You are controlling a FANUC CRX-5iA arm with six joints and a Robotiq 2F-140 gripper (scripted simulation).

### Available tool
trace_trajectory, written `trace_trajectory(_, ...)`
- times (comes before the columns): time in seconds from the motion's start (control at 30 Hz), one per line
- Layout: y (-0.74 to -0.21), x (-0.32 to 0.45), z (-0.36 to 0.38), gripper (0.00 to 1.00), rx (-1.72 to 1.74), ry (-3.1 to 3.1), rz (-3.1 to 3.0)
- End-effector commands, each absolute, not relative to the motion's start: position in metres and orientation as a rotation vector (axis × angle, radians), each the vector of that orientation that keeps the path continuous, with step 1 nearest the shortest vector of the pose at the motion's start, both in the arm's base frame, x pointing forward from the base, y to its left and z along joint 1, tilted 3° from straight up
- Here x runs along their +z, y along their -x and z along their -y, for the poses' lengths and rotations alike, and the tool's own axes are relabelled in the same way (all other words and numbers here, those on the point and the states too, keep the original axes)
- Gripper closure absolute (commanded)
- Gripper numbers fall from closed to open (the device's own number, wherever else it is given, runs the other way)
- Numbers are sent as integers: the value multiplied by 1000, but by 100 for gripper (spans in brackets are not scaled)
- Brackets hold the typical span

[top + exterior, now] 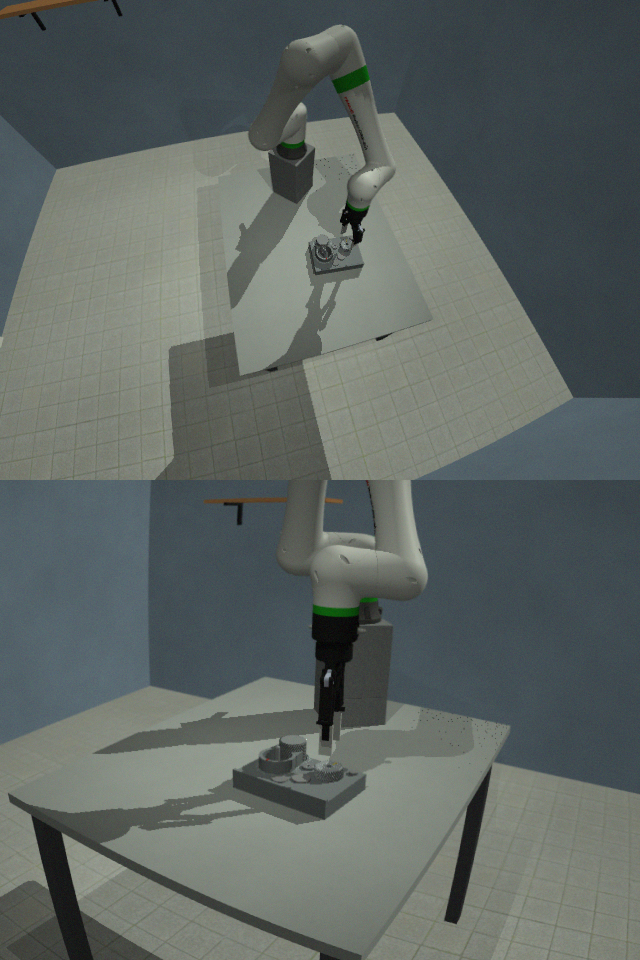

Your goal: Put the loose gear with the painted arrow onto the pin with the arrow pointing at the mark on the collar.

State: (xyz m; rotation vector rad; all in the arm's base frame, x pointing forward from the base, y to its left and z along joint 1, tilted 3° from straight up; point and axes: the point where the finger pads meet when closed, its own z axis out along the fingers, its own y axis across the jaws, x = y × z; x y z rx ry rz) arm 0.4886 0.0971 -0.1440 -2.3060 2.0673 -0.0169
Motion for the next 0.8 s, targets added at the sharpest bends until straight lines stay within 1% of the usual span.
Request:
trace_trajectory(0.0,-489,-146,-97,47,-17,2306,-2067)
trace_trajectory(0.77,-490,-170,-98,47,-17,2306,-2067)
